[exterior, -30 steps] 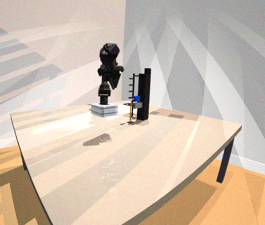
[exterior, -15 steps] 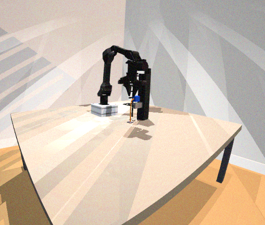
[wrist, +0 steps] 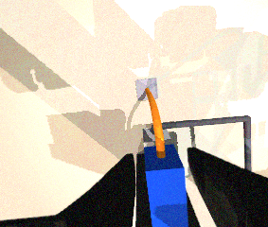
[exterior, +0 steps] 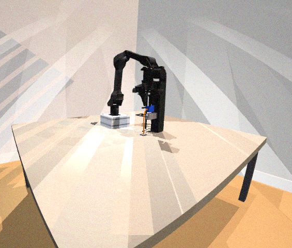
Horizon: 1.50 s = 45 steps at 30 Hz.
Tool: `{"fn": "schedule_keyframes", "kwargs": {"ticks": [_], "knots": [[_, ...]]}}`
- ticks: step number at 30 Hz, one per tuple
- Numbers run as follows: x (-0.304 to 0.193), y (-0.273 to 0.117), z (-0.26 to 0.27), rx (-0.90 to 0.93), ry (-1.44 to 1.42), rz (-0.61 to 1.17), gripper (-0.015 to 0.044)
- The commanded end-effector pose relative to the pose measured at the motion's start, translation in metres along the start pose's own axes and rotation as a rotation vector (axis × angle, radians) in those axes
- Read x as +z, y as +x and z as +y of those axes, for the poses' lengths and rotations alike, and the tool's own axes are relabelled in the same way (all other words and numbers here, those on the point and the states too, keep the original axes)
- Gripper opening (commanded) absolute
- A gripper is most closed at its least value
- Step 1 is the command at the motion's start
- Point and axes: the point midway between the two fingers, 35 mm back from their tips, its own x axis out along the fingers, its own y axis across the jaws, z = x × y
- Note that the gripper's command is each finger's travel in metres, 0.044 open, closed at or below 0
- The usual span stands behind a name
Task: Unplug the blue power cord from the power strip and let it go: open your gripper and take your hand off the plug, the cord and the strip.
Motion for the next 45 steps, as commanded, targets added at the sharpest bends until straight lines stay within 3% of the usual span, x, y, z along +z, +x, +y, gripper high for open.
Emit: {"fn": "schedule_keyframes", "kwargs": {"ticks": [1, 23, 27, 35, 45], "knots": [[-0.006, -0.001, -0.001, -0.001, 0.002, -0.002, 0.016], [-0.022, 0.012, -0.002, -0.001, 0.002, 0.0, 0.016], [-0.022, 0.009, -0.002, -0.002, -0.002, 0.001, 0.0055], [-0.022, 0.009, -0.002, -0.002, -0.002, 0.001, 0.0002], [-0.01, 0.009, -0.001, -0.002, -0.001, 0.0, 0.0]]}}
